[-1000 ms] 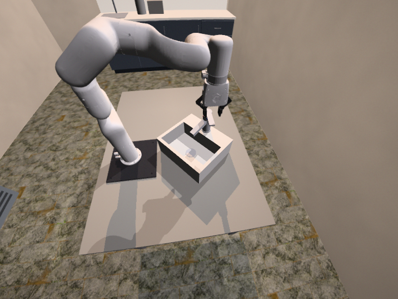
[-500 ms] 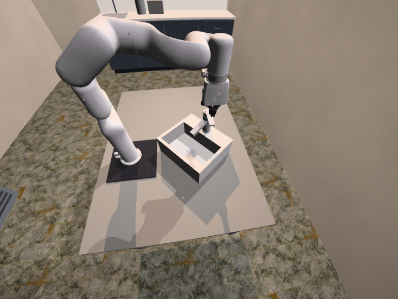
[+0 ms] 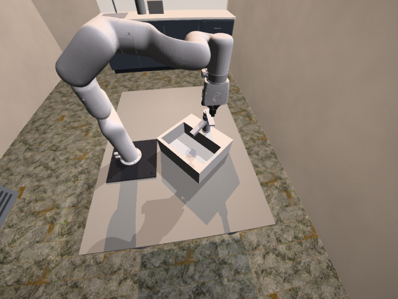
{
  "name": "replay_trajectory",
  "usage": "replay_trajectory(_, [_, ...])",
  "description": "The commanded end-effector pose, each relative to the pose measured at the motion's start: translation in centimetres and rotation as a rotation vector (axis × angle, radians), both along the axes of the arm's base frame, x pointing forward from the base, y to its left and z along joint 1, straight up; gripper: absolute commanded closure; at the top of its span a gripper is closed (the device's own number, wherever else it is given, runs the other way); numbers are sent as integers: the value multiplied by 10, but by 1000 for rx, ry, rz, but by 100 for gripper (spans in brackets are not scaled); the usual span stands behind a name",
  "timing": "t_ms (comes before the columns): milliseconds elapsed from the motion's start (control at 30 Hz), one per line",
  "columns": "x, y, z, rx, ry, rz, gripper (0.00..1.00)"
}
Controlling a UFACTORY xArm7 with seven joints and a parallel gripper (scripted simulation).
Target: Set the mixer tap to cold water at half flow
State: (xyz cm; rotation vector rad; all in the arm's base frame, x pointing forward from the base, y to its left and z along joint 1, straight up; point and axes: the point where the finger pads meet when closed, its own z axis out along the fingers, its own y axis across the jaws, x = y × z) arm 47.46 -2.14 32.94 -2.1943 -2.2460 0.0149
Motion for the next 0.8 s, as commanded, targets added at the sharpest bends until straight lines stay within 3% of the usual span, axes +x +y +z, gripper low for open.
replay_trajectory(0, [1,0,2,0,-5,0,100])
replay_trajectory(567, [1,0,2,0,-5,10,100])
replay_trajectory(767, [1,0,2,1,-4,95,100])
